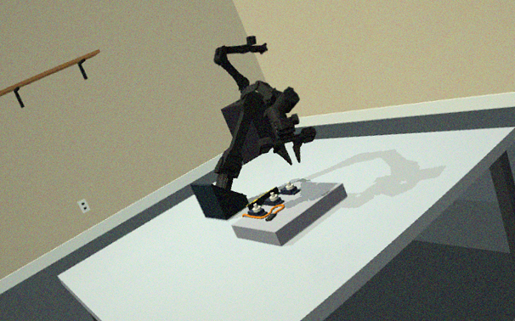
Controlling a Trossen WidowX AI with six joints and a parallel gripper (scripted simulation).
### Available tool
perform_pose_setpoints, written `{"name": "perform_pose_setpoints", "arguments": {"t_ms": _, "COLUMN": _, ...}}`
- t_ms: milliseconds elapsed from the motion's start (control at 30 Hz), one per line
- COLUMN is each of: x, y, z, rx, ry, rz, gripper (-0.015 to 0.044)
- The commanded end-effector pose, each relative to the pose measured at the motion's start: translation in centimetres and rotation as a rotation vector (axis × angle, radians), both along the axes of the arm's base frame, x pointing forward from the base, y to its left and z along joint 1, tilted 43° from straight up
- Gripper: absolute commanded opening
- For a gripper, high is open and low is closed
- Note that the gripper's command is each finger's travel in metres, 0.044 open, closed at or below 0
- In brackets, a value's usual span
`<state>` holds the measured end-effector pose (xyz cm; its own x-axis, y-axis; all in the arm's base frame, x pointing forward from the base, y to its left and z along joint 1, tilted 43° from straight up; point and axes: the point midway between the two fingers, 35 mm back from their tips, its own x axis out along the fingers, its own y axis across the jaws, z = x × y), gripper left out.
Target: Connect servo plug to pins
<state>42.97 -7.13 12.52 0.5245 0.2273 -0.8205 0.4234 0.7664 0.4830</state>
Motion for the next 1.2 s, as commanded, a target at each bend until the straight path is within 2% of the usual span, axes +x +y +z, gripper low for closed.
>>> {"name": "perform_pose_setpoints", "arguments": {"t_ms": 0, "x": 0.1, "y": -0.8, "z": -1.6, "rx": 0.076, "ry": 0.087, "rz": -0.045, "gripper": 0.0115}}
{"name": "perform_pose_setpoints", "arguments": {"t_ms": 967, "x": -2.6, "y": -5.1, "z": -14.0, "rx": 0.654, "ry": 0.759, "rz": -0.443, "gripper": 0.0115}}
{"name": "perform_pose_setpoints", "arguments": {"t_ms": 1167, "x": -2.8, "y": -5.2, "z": -14.6, "rx": 0.685, "ry": 0.793, "rz": -0.467, "gripper": 0.0115}}
